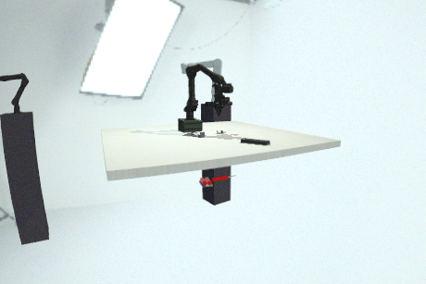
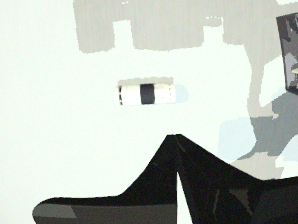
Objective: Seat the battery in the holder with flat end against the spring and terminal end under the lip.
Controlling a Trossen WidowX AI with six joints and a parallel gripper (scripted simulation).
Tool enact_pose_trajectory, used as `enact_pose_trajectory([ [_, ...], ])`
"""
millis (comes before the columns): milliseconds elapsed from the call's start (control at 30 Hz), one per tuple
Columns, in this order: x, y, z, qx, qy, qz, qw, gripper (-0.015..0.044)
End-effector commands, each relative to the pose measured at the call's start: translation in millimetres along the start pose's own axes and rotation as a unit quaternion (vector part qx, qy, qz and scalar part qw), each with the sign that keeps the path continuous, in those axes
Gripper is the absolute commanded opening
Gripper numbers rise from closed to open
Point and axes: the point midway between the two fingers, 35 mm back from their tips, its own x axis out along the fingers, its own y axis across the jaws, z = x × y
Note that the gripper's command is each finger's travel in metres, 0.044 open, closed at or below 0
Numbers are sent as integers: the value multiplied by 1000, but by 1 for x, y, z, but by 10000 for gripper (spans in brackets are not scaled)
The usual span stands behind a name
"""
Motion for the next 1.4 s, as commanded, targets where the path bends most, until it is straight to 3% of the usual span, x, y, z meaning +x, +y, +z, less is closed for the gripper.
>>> enact_pose_trajectory([
  [0, -2, -1, -1, 2, 1, -2, 1000, 0],
  [167, 0, 0, -1, 0, 1, -1, 1000, 0],
  [233, 3, 1, -1, -34, 2, -1, 999, 52],
  [333, 16, 5, 1, -181, 2, -1, 984, 131],
  [467, 34, 11, 1, -380, 2, -1, 925, 236],
  [733, 67, 20, -1, -697, 2, 0, 717, 239],
  [1367, 72, 20, -1, -703, 2, 0, 711, 239],
])
